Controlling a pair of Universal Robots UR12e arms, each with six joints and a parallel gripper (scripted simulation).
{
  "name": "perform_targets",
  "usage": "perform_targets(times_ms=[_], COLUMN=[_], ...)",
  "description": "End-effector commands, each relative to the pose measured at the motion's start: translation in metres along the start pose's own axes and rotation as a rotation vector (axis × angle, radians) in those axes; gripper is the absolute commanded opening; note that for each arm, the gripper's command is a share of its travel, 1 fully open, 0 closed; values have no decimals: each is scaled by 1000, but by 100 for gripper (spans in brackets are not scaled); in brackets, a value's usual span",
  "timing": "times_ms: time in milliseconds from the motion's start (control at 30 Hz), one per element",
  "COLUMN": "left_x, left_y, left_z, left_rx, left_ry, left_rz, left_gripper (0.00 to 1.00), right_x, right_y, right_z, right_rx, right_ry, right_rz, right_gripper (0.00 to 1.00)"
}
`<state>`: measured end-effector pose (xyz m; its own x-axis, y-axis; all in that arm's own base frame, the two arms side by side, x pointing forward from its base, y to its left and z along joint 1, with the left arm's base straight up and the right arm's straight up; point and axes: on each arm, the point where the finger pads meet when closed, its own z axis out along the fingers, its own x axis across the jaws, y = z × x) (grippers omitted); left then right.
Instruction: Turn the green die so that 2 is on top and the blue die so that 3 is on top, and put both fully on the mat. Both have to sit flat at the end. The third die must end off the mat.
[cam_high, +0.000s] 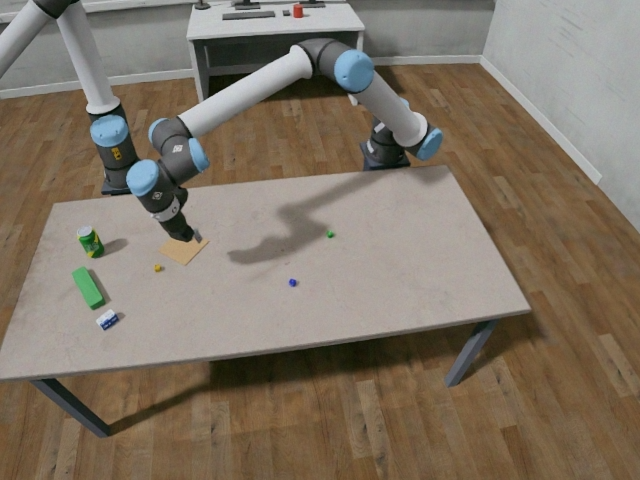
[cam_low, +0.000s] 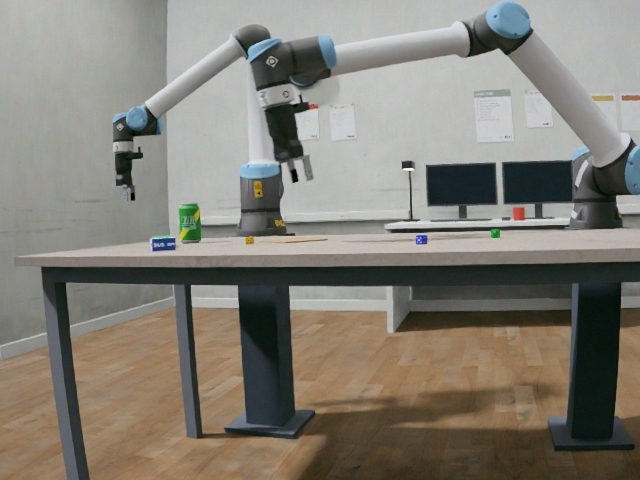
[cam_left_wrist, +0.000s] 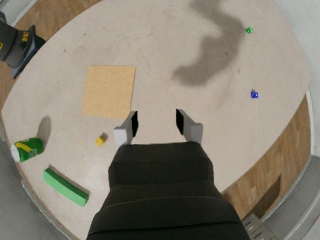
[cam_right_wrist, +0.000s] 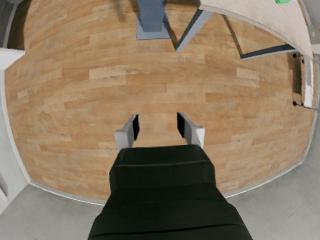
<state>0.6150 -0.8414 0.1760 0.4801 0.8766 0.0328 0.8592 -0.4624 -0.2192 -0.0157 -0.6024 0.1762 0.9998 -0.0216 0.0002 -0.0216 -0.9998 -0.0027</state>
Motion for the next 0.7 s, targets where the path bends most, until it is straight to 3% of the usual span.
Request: perform_targets(times_ms=[0,333,400,667], left_x=[-22,-89,-89,-123], left_y=[11,37,37,48], left_z=[-2,-1,-1,-1], left_rx=[-37,-140,-140,-192], left_ry=[-2,-3,-3,-3], left_rz=[44,169,169,230], left_gripper=[100,100,100,100], right_x=[-1,-2,-2,-2], right_y=[1,1,1,1], right_z=[-1,-1,-1,-1], right_rx=[-3,-3,-3,-3], right_ry=[0,0,0,0], right_rz=[6,7,7,7], right_gripper=[100,100,100,100])
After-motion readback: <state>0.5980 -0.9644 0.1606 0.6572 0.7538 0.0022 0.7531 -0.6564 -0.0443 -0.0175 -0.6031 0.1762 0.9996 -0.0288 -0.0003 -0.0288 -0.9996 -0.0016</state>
